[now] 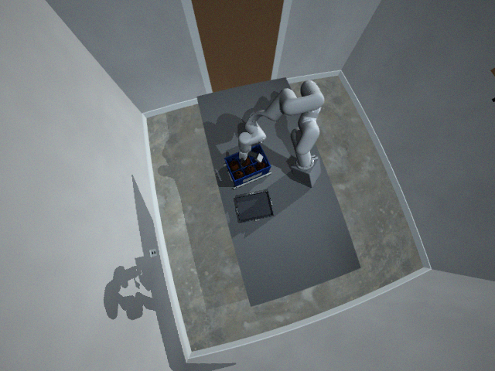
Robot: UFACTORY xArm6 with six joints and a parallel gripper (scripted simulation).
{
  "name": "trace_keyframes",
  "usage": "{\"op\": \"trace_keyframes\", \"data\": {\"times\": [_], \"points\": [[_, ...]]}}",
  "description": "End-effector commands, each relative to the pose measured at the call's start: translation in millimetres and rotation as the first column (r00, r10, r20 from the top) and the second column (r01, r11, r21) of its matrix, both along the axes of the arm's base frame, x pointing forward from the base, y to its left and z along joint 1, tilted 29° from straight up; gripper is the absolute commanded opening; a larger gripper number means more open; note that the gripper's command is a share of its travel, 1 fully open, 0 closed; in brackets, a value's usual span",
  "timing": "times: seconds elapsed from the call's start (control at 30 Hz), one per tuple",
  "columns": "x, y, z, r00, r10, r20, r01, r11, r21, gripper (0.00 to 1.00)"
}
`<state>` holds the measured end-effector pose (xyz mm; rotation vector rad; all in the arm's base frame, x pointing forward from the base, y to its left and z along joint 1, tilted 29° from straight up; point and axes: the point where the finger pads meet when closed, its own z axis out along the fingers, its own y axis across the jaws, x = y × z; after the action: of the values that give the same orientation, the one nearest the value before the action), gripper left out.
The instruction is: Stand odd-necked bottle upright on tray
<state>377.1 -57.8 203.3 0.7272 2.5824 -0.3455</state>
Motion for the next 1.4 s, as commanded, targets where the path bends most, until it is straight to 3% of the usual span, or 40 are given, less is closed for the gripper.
{"op": "trace_keyframes", "data": {"times": [0.0, 0.43, 0.97, 1.0, 1.37], "points": [[-2, 3, 7, 1.000, 0.000, 0.001, 0.000, 1.000, 0.000, 0.65], [-17, 17, 44, 1.000, 0.000, 0.001, 0.000, 1.000, 0.000, 0.65], [-22, 23, 58, 1.000, 0.000, 0.001, 0.000, 1.000, 0.000, 0.65], [-22, 23, 58, 1.000, 0.000, 0.001, 0.000, 1.000, 0.000, 0.00], [-22, 23, 58, 1.000, 0.000, 0.001, 0.000, 1.000, 0.000, 0.00]]}}
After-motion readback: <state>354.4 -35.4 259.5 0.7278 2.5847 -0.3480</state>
